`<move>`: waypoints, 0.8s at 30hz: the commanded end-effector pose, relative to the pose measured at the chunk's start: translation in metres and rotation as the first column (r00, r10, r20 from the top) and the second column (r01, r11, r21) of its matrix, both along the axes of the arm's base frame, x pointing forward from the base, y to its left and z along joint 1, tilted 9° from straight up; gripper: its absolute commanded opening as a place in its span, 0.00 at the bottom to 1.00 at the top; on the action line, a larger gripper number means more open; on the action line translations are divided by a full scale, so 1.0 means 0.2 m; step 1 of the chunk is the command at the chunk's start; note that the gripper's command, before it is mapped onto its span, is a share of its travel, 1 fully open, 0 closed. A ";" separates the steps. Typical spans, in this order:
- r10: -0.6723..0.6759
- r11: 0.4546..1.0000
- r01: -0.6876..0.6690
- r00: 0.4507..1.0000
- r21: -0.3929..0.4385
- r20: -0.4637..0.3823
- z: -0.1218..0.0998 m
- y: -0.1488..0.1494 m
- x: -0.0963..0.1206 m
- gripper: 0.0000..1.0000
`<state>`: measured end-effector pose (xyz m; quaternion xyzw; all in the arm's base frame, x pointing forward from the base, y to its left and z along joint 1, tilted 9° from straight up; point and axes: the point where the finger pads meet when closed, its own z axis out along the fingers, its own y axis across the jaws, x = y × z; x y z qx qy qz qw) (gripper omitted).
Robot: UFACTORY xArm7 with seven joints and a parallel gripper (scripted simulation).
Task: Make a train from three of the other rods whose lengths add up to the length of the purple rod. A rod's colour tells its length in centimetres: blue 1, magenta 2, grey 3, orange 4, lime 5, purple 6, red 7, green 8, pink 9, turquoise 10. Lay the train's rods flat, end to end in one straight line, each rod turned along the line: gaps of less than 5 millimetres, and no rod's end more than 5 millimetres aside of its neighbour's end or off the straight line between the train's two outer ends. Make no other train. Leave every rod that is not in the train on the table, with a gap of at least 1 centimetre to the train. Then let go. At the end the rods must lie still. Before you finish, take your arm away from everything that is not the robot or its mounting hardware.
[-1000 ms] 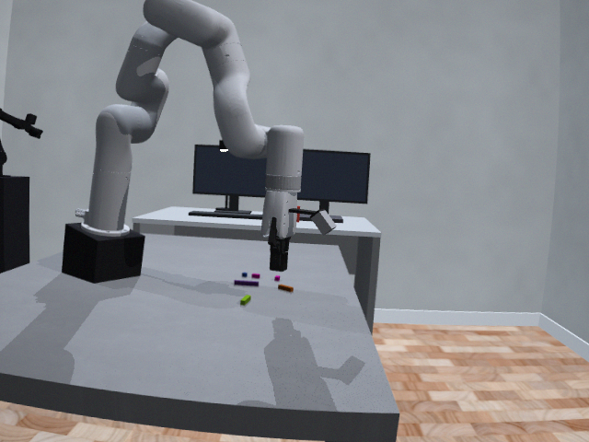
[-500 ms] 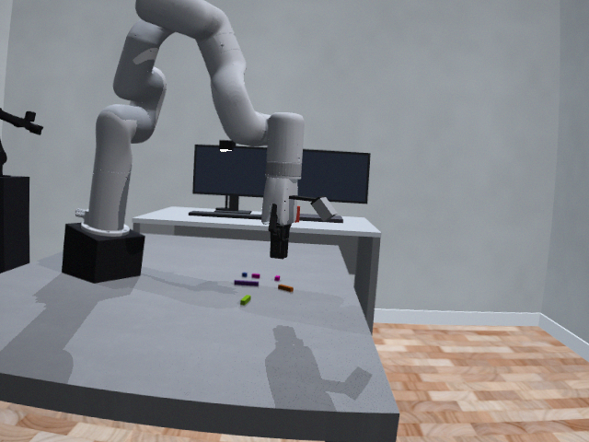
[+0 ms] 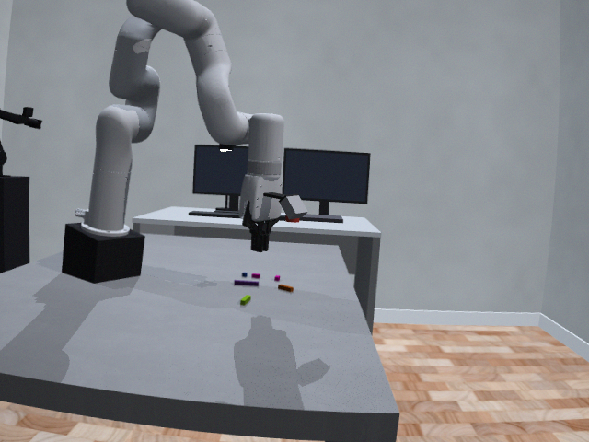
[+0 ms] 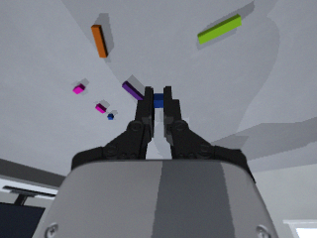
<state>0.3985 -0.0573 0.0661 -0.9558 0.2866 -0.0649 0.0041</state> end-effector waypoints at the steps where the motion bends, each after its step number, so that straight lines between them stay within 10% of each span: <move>1: -0.165 0.986 0.165 0.986 -0.010 0.024 -0.01 0.10 -0.12 0.04; 11: -0.414 0.910 0.414 0.909 0.014 0.035 -0.06 0.19 -0.34 0.04; 24: -0.423 0.906 0.423 0.905 0.014 0.036 -0.07 0.19 -0.35 0.04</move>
